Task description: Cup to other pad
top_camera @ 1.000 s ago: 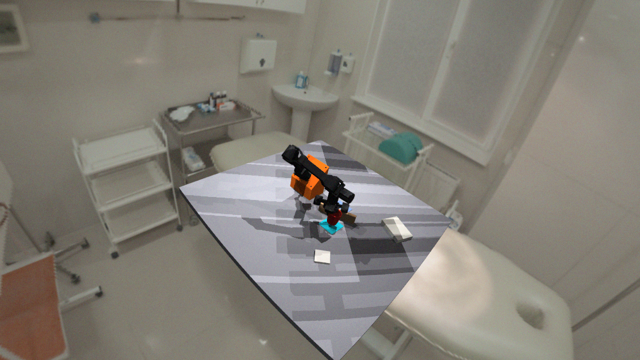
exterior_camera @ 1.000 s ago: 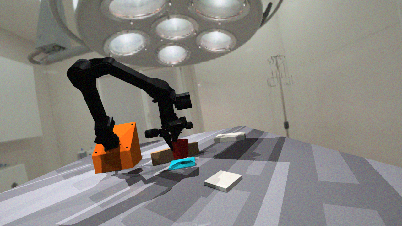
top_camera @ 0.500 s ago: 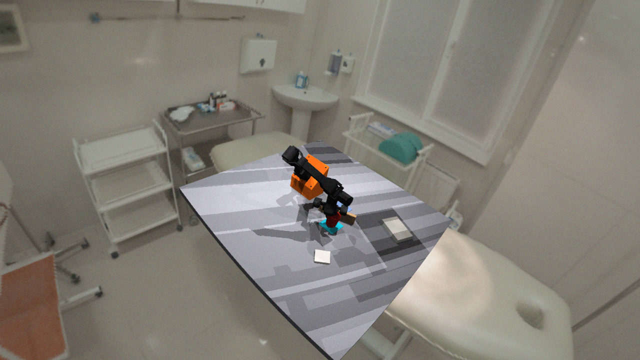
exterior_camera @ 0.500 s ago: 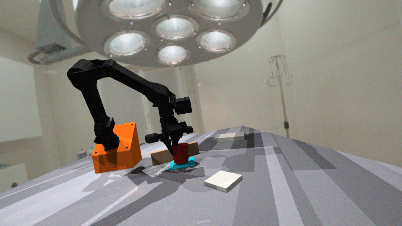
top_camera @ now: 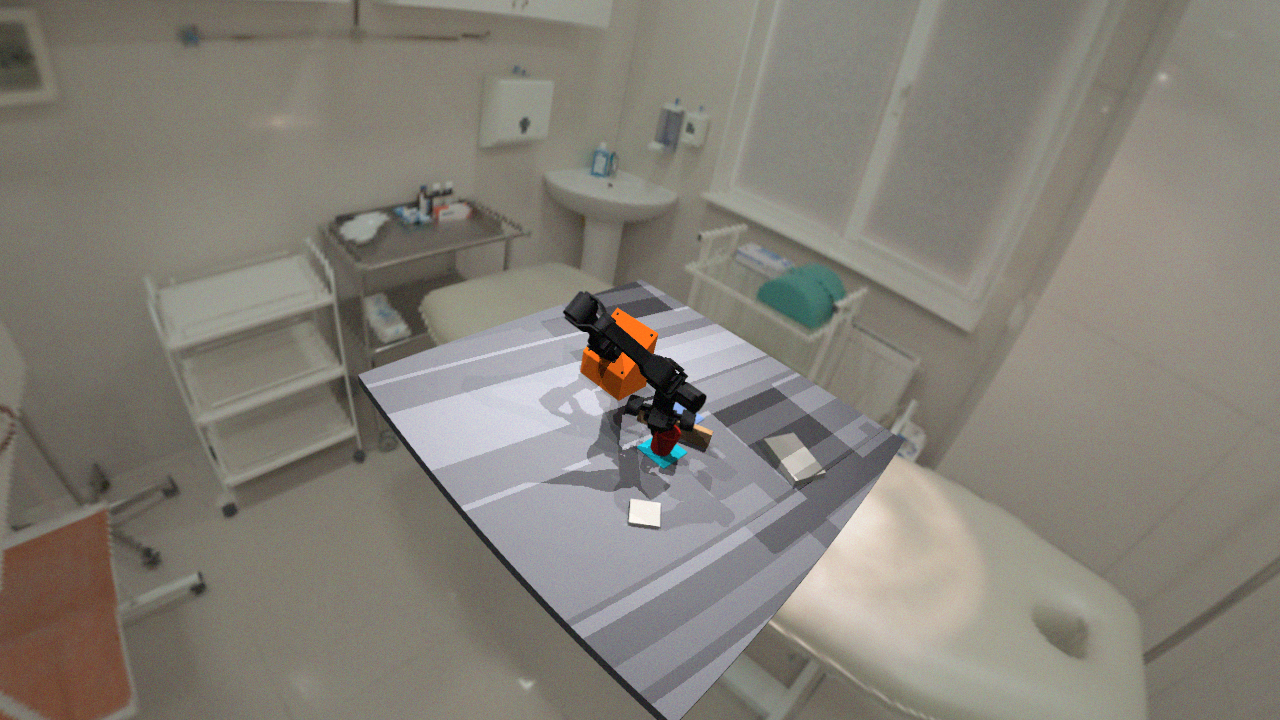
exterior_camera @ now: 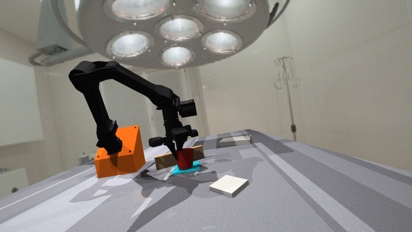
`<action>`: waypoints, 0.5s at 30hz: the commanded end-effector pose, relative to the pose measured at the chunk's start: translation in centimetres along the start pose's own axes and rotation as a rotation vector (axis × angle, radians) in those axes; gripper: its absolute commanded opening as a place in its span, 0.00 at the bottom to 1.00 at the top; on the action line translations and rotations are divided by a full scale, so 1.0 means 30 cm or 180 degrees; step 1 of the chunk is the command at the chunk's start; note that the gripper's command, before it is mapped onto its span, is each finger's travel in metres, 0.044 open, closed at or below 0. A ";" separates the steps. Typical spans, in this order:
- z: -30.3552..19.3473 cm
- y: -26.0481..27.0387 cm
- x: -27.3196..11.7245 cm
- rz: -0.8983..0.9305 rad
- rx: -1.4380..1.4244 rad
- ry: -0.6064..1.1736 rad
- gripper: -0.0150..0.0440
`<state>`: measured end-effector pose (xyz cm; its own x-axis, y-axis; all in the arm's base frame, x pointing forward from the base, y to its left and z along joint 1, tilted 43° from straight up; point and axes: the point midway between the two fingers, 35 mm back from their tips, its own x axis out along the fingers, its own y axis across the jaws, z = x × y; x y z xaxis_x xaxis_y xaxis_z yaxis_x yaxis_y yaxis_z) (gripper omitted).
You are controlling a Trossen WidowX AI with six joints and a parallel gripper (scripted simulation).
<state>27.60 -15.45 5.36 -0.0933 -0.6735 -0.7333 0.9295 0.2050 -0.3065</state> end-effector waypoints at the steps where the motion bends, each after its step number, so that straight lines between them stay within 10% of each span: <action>1: 0.000 0.000 -0.001 0.0001 0.0002 -0.0001 0.47; 15: 0.000 0.003 -0.027 0.0000 -0.0001 0.0002 0.47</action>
<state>27.49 -15.22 5.52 -0.0994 -0.6724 -0.7335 0.9275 0.2043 -0.3130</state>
